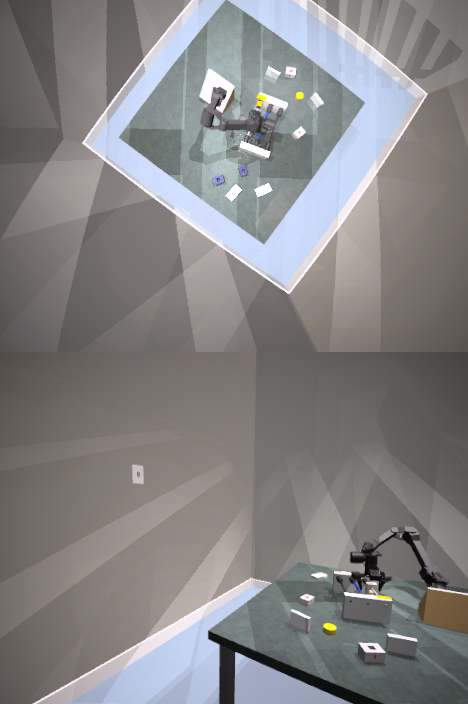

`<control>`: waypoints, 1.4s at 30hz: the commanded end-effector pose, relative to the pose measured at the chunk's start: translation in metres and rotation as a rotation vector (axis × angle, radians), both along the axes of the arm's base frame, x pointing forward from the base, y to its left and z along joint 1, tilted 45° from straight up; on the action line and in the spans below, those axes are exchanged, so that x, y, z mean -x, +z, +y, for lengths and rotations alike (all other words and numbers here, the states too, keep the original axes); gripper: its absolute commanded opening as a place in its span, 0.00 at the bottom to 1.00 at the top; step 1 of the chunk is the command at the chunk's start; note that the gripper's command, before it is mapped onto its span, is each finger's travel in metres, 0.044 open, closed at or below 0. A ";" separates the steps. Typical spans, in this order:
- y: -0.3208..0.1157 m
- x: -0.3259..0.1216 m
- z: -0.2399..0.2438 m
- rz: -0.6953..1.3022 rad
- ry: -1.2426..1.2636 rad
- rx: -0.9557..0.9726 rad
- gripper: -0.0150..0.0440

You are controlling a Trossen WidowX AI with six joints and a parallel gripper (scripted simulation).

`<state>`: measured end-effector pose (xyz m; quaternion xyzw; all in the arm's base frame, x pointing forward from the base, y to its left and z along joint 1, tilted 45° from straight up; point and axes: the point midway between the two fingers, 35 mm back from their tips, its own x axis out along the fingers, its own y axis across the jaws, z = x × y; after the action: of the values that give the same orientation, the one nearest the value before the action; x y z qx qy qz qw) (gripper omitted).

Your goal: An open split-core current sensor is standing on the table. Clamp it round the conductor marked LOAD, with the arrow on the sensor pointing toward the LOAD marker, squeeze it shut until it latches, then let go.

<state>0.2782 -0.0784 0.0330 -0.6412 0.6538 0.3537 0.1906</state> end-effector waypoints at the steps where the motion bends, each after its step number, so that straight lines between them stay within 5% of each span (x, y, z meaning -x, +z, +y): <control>1: 0.007 -0.002 0.008 -0.006 0.003 -0.002 1.00; 8: 0.072 -0.004 0.072 -0.044 0.031 -0.009 1.00; 42: 0.072 -0.004 0.072 -0.044 0.031 -0.009 1.00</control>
<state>0.2823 -0.0068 0.1052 -0.6595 0.6372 0.3446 0.2007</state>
